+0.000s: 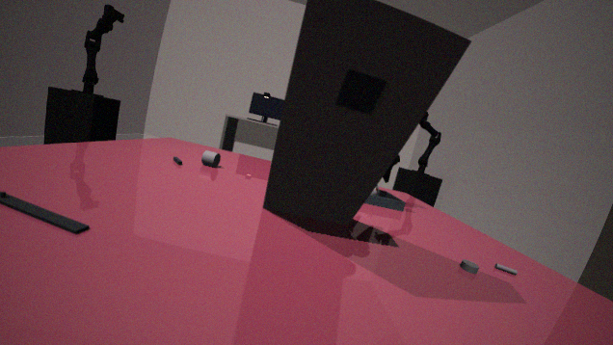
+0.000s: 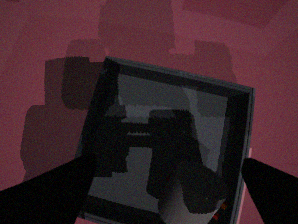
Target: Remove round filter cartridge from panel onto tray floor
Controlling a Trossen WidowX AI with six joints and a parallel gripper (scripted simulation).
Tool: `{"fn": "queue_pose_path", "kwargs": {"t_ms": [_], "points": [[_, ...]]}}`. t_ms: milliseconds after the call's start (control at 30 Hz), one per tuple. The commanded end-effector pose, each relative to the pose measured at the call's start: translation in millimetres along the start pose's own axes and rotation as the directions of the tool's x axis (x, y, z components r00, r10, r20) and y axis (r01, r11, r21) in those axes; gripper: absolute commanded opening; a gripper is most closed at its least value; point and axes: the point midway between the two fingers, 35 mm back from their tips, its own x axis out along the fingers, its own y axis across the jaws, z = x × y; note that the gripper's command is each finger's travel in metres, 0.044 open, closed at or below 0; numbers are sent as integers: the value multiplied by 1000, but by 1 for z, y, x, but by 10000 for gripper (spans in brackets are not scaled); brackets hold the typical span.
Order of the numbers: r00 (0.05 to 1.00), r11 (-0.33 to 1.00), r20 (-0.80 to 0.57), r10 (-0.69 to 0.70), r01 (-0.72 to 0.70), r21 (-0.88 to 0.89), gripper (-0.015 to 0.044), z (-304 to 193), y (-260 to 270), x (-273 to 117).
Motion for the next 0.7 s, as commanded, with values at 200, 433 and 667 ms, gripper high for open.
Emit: {"fn": "queue_pose_path", "kwargs": {"t_ms": [200,433,667], "points": [[999,1000,33,1,-1,3,440,17,0,-22],[999,1000,33,1,-1,3,440,17,0,-22],[999,1000,33,1,-1,3,440,17,0,-22]]}}
